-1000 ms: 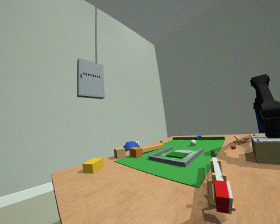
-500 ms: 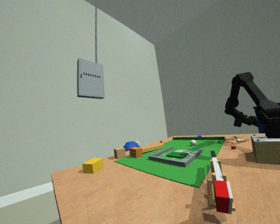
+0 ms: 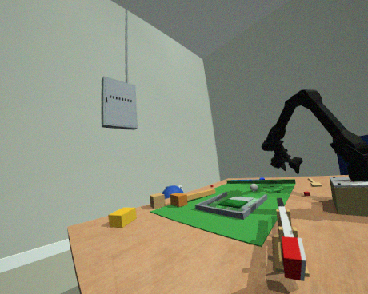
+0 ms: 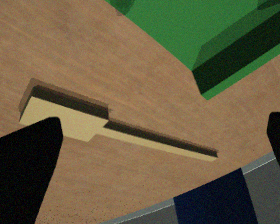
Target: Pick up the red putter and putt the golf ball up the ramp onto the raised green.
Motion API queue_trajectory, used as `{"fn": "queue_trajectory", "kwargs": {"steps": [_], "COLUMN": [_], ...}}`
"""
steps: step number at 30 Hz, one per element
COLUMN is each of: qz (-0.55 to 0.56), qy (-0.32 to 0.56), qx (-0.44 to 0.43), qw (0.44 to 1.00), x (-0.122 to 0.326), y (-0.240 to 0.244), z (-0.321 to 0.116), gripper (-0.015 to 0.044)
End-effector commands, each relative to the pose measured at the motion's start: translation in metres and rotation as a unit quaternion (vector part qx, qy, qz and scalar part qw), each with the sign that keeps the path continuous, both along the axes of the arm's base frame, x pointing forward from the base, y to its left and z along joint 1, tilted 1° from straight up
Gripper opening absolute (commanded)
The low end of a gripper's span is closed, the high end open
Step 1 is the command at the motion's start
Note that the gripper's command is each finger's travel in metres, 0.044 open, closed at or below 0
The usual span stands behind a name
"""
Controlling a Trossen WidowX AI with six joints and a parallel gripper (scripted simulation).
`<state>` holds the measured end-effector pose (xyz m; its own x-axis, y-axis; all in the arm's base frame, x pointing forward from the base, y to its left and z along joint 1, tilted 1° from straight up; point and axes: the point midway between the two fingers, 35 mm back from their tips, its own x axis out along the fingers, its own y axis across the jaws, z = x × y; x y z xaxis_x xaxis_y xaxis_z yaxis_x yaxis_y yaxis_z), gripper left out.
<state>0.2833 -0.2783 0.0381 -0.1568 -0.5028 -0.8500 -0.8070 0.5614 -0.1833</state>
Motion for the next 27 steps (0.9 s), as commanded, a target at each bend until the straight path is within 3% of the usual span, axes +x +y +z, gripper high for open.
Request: {"fn": "queue_trajectory", "kwargs": {"steps": [1,8,14,20,27], "qz": [0.067,0.168,0.251,0.329,0.41], "qy": [-0.031,-0.06,-0.067,-0.055,-0.014], "qx": [0.042,0.115,0.185,0.258,0.343], "qw": [0.996,0.977,0.948,0.907,0.845], "x": [0.035,0.063,0.061,0.032,-0.031], "y": [0.065,0.173,0.268,0.36,0.453], "z": [-0.001,-0.002,-0.002,0.0,0.005], "gripper": [0.044,0.044,0.044,0.044,0.044]}}
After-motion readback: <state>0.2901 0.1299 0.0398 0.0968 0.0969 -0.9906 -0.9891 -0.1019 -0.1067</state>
